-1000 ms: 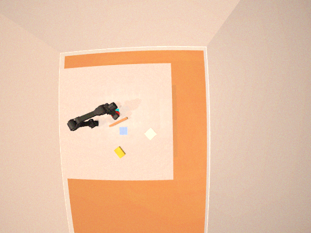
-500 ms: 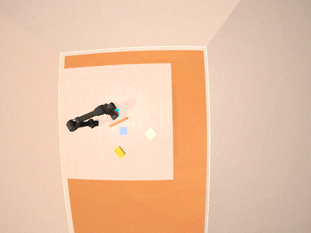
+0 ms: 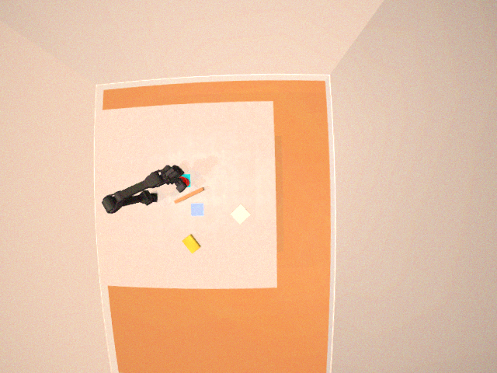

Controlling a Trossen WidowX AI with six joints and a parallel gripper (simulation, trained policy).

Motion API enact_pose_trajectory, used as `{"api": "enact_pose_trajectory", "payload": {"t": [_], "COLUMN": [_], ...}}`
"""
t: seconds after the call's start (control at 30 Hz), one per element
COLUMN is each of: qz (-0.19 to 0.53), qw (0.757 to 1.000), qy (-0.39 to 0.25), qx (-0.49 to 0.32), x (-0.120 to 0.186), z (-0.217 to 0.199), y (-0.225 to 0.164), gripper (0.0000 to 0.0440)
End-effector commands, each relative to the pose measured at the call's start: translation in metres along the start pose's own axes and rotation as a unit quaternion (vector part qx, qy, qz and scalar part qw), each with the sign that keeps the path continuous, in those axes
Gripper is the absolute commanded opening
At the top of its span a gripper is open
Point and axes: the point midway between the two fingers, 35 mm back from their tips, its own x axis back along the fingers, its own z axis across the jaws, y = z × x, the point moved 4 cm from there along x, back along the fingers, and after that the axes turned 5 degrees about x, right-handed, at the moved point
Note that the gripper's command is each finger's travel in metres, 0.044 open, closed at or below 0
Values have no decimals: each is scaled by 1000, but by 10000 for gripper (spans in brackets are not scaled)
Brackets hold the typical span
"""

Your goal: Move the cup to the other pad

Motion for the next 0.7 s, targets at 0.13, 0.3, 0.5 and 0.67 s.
{"api": "enact_pose_trajectory", "payload": {"t": [0.13,0.3,0.5,0.67], "qz": [-24,-42,-65,-85], "qw": [1000,999,998,996], "qy": [5,7,6,2], "qx": [-7,-11,-19,-22], "x": [9,17,29,39], "z": [2,3,3,3], "y": [-4,-5,-6,-6], "gripper": [169,197,235,261]}}
